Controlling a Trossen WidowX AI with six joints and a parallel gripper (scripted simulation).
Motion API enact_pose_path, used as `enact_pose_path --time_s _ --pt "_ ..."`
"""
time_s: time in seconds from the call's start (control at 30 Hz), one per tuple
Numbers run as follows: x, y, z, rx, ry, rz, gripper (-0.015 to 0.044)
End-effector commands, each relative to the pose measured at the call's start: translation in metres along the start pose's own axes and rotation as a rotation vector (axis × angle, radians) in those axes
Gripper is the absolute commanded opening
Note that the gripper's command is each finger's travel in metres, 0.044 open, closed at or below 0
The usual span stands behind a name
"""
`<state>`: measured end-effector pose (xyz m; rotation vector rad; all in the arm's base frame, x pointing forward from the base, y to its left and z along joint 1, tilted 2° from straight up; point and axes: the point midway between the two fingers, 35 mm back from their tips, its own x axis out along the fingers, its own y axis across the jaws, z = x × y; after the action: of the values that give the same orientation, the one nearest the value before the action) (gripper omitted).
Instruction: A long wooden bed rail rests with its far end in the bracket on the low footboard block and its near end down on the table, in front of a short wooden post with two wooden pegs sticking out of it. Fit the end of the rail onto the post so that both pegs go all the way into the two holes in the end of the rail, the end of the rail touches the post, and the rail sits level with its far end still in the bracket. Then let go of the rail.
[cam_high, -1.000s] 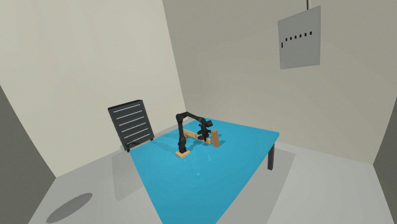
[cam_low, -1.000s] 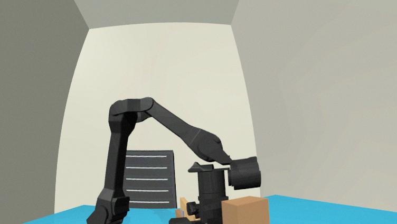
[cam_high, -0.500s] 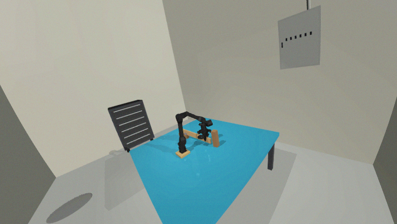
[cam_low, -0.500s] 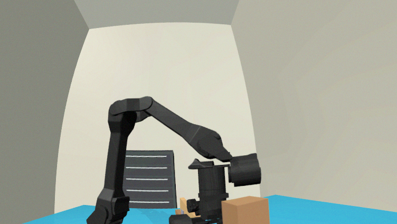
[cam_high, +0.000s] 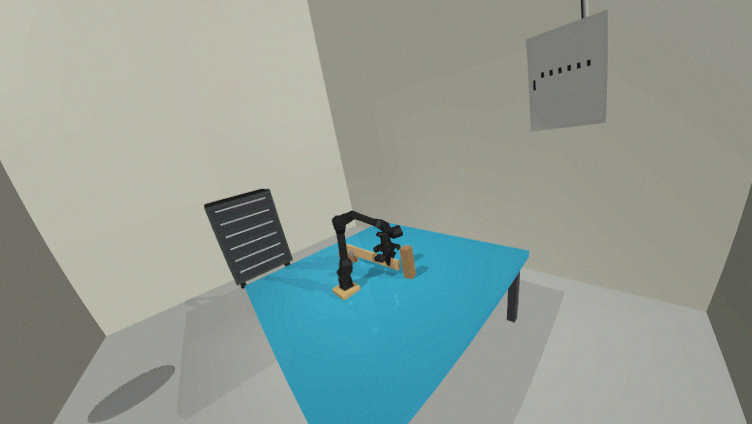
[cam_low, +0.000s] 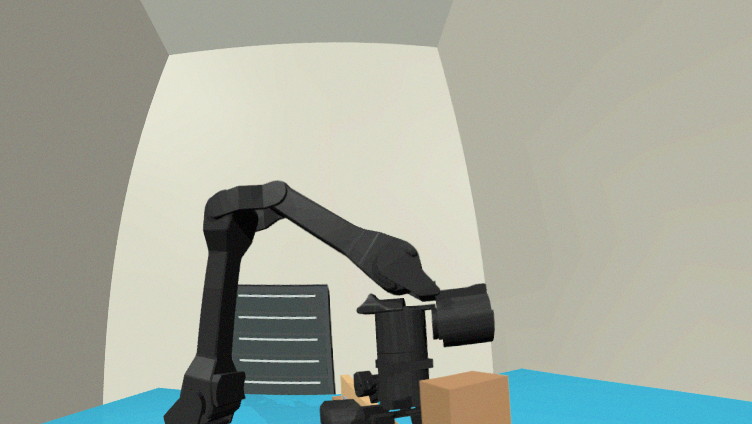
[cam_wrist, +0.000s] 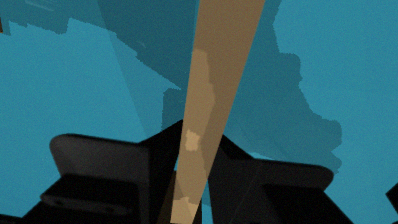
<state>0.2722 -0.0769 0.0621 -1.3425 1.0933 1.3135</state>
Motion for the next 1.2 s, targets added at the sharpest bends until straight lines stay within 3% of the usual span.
enact_pose_path --time_s 0.0,1.17 --pt "-0.005 -0.002 0.000 0.001 -0.002 -0.012 0.0000" --pt "-0.023 -0.002 0.000 0.001 -0.001 -0.012 0.0000"
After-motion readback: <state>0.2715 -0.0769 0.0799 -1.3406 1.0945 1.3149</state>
